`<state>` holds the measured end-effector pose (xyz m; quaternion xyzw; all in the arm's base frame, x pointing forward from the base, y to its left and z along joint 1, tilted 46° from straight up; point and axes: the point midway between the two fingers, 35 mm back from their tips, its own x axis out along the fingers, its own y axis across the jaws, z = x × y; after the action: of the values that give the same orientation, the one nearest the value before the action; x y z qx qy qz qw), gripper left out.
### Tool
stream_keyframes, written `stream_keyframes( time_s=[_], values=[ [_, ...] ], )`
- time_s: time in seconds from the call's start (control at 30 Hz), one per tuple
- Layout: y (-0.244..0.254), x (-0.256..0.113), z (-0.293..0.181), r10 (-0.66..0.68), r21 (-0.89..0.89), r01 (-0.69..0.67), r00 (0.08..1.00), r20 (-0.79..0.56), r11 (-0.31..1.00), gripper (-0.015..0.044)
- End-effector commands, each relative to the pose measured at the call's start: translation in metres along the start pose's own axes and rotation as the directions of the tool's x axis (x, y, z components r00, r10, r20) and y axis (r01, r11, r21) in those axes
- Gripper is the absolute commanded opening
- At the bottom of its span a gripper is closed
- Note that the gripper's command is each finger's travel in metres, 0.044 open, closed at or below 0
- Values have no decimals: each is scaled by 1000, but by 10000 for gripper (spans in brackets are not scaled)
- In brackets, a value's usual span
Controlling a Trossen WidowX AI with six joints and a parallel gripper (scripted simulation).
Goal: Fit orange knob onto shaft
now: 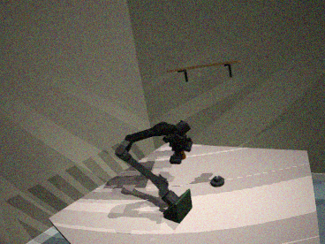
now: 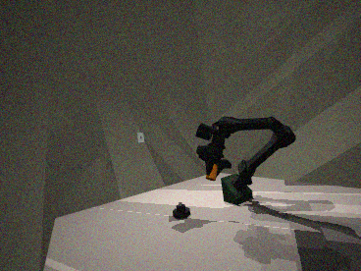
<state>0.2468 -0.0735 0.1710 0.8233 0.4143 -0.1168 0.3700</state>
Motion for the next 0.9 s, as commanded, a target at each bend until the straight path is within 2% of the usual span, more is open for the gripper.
stream_keyframes(
  time_s=[0.0,0.27,0.57,0.87],
  values=[
    [0,7,1,-98,-10,98,995,2,995,0],
    [-5,25,0,-311,-14,311,950,1,950,0],
    [-10,44,-2,-521,-20,521,853,5,853,0],
    [-21,71,2,-525,-21,525,851,13,851,0]
  ],
)
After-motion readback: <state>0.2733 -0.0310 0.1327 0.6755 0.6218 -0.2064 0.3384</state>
